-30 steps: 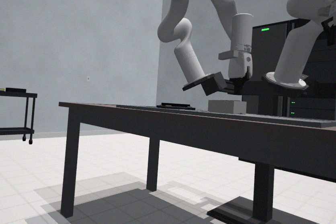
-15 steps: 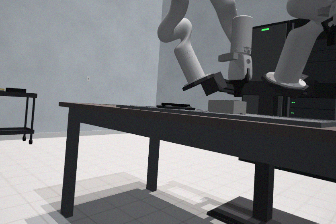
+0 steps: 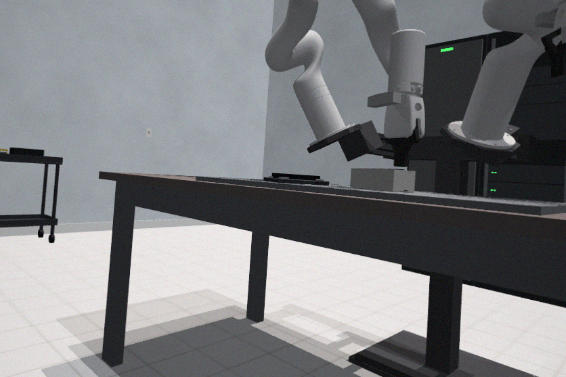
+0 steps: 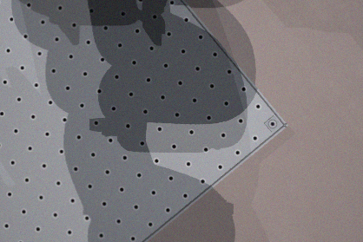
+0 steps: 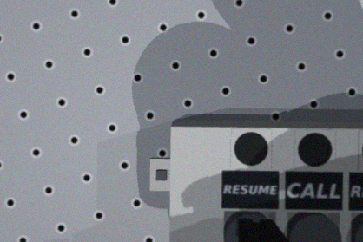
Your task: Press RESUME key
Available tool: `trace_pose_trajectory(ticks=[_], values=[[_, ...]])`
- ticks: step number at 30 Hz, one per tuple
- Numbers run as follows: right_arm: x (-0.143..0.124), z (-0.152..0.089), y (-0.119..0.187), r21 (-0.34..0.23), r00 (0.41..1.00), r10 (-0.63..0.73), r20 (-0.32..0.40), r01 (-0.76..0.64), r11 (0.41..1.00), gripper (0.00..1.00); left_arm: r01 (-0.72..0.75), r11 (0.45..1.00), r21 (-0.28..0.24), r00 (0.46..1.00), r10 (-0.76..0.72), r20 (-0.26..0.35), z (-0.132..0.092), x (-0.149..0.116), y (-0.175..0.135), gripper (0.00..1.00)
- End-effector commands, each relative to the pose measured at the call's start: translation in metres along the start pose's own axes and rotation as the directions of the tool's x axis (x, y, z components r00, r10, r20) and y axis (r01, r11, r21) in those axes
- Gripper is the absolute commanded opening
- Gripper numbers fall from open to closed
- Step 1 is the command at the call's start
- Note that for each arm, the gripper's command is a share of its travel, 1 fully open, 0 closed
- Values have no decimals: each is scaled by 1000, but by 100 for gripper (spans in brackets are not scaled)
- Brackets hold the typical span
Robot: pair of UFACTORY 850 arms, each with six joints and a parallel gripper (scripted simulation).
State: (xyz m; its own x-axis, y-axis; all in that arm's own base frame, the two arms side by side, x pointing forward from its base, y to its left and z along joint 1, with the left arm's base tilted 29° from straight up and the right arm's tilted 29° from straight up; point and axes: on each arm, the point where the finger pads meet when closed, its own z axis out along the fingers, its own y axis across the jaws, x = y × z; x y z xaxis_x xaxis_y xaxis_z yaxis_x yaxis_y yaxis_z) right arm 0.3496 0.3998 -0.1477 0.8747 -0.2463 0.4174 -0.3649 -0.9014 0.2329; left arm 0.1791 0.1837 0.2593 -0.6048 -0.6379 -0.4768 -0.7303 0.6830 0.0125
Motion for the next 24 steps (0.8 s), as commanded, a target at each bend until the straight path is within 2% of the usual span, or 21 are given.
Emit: trace_pose_trajectory(ticks=[1,24], values=[[0,0,-1,2,1000,0,0,0,1000,0,0,1000,0,1000,0,1,0,-1,0,100],[0,4,-1,2,1000,0,0,0,1000,0,0,1000,0,1000,0,1,0,-1,0,100]])
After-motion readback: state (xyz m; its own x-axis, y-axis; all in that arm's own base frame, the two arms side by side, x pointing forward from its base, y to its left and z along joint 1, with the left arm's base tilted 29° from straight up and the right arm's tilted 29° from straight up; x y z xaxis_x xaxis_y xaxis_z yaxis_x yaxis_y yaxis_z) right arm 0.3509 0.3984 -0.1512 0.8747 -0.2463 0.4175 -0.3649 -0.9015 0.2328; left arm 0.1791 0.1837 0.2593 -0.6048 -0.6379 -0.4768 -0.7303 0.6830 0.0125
